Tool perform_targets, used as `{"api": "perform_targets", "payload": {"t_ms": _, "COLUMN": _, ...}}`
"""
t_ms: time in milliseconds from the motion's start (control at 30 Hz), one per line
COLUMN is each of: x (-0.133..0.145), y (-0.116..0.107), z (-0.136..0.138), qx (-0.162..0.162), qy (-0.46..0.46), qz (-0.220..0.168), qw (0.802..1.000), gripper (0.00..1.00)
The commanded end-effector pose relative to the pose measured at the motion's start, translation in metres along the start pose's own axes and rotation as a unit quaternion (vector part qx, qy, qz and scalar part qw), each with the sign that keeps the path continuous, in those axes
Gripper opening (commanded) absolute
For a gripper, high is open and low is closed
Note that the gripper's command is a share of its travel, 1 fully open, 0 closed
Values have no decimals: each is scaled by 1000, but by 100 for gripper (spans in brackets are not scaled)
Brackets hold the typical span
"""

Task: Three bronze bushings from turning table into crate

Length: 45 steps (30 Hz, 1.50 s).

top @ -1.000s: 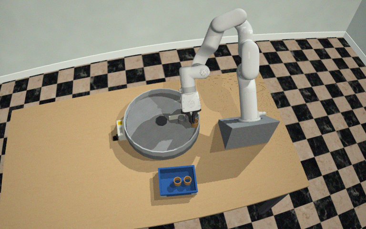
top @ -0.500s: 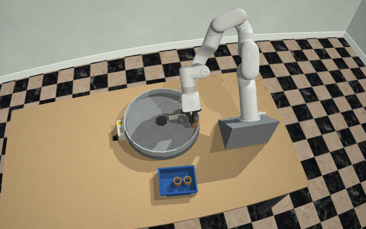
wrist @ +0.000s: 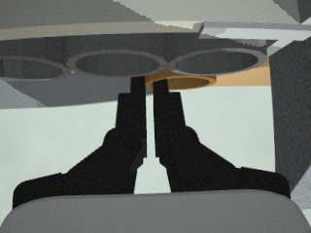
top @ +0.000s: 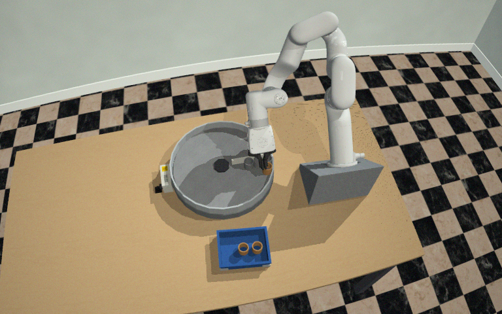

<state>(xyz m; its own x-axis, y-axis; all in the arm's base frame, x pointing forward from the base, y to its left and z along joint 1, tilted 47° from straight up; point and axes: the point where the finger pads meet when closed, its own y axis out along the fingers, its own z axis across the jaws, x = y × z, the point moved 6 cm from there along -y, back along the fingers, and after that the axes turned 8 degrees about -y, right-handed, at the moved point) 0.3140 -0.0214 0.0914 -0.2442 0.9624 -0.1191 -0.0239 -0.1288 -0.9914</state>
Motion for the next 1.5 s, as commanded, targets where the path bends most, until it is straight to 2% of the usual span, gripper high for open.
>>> {"api": "perform_targets", "payload": {"t_ms": 0, "x": 0, "y": 0, "z": 0, "qx": 0, "qy": 0, "qz": 0, "qw": 1000, "gripper": 0}}
{"api": "perform_targets", "payload": {"t_ms": 400, "x": 4, "y": -5, "z": -1, "qx": 0, "qy": 0, "qz": 0, "qw": 1000, "gripper": 0}}
{"api": "perform_targets", "payload": {"t_ms": 1000, "x": 42, "y": -51, "z": -6, "qx": 0, "qy": 0, "qz": 0, "qw": 1000, "gripper": 0}}
{"api": "perform_targets", "payload": {"t_ms": 1467, "x": 43, "y": -53, "z": -6, "qx": 0, "qy": 0, "qz": 0, "qw": 1000, "gripper": 0}}
